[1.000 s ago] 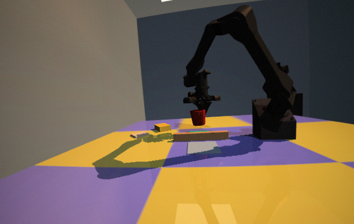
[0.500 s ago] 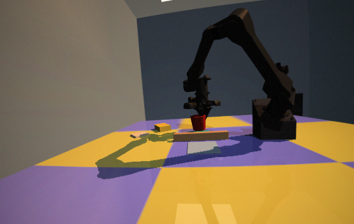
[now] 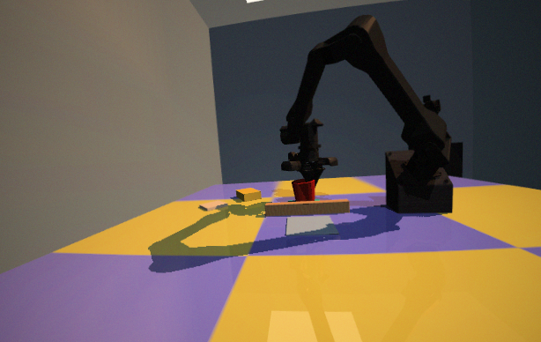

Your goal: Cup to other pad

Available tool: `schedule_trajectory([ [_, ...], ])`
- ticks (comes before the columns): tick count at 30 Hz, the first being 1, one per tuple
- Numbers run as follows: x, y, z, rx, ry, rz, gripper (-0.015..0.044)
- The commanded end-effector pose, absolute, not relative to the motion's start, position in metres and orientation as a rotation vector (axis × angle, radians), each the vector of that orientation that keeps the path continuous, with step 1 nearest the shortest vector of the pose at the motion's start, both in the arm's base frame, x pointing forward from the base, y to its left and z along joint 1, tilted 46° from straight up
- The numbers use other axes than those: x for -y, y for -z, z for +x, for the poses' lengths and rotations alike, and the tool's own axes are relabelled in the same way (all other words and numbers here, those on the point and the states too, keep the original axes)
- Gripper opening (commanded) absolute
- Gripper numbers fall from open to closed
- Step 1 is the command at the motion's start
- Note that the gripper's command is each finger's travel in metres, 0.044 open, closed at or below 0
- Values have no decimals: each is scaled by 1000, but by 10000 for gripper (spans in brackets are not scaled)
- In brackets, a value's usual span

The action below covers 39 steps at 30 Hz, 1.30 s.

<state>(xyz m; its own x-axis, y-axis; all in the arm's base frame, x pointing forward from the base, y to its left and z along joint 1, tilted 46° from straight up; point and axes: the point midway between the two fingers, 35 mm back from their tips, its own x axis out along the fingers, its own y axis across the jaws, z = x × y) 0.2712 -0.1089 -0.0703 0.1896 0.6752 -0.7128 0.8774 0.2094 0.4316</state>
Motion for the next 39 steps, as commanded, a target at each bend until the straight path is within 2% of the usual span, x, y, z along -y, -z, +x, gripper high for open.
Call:
schedule_trajectory([
  [1,109,70,272,-1542,270,1523,0],
  [6,109,70,272,-1542,270,1523,0],
  [11,109,70,272,-1542,270,1523,128],
  [39,134,46,266,-1544,271,1528,128],
])
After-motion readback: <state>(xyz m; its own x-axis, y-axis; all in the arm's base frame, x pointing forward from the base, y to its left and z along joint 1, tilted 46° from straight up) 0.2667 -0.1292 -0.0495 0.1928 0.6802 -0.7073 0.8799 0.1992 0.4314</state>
